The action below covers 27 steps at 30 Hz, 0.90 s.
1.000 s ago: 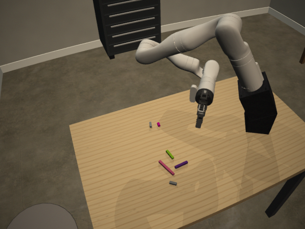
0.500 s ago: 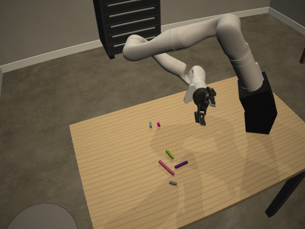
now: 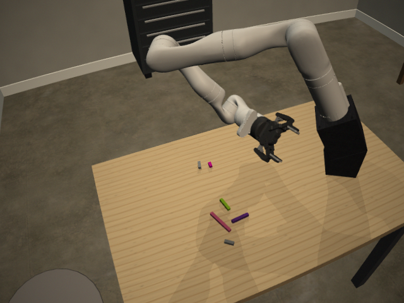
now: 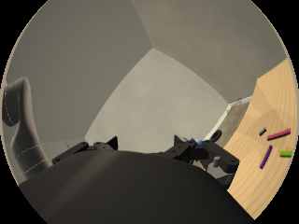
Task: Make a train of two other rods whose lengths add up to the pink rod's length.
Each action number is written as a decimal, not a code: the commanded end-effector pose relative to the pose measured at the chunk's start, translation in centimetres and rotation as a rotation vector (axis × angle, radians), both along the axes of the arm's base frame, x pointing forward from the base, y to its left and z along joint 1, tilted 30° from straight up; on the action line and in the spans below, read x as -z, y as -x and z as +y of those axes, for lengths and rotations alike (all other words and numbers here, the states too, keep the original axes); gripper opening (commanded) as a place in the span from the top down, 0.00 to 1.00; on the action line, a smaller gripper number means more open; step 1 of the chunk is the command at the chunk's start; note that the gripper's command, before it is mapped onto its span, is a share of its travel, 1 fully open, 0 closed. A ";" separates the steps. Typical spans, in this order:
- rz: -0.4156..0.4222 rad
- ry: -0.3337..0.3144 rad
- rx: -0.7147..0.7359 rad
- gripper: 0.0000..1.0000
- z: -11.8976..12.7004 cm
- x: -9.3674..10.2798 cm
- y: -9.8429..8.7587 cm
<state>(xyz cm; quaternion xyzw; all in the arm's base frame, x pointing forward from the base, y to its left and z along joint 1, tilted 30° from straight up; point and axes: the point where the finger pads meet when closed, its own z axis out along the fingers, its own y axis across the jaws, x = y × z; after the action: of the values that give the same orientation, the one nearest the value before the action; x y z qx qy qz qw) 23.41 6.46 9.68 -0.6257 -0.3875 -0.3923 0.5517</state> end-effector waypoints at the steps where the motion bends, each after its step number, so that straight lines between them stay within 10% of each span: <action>1: -0.091 0.070 -0.122 0.00 0.1 0.1 0.3; 15: -0.364 0.271 -0.519 0.00 -1.9 1.4 1.0; 27: -0.634 0.464 -0.869 0.00 -5.1 1.8 -2.0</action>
<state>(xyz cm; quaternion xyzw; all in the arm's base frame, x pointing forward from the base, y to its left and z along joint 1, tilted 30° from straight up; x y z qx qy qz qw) 24.04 1.70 7.49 -0.4019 -0.7934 -0.2220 0.3998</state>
